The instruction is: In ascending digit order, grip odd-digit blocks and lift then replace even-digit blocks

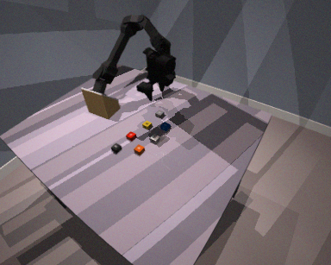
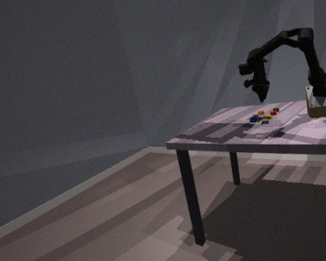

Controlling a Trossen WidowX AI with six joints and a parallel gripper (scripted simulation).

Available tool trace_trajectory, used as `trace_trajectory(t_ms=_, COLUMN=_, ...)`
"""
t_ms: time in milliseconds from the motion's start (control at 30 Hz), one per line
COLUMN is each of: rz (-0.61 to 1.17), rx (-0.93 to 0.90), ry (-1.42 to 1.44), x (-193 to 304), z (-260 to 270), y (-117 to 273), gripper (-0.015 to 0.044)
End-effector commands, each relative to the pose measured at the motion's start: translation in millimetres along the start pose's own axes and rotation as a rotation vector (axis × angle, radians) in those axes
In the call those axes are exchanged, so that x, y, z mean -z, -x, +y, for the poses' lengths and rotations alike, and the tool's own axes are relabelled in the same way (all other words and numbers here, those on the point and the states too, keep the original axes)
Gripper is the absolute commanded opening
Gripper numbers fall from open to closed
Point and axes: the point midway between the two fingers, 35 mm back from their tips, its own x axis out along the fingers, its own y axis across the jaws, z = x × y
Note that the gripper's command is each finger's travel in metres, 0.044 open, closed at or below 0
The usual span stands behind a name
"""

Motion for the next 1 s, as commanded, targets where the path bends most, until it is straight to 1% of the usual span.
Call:
trace_trajectory(t_ms=0, rz=-0.002, rx=-0.001, ry=-0.005, x=0.3, z=1.2, y=0.8, gripper=0.04)
trace_trajectory(t_ms=200, rz=-0.003, rx=-0.001, ry=-0.004, x=-6.6, z=-2.1, y=1.6, gripper=0.04)
trace_trajectory(t_ms=400, rz=-0.005, rx=0.001, ry=-0.002, x=-65.7, z=-41.9, y=2.9, gripper=0.04)
trace_trajectory(t_ms=467, rz=-0.006, rx=0.001, ry=-0.001, x=-77.4, z=-52.6, y=1.9, gripper=0.04)
trace_trajectory(t_ms=967, rz=-0.006, rx=0.001, ry=-0.001, x=-78.8, z=-54.0, y=1.8, gripper=0.04)
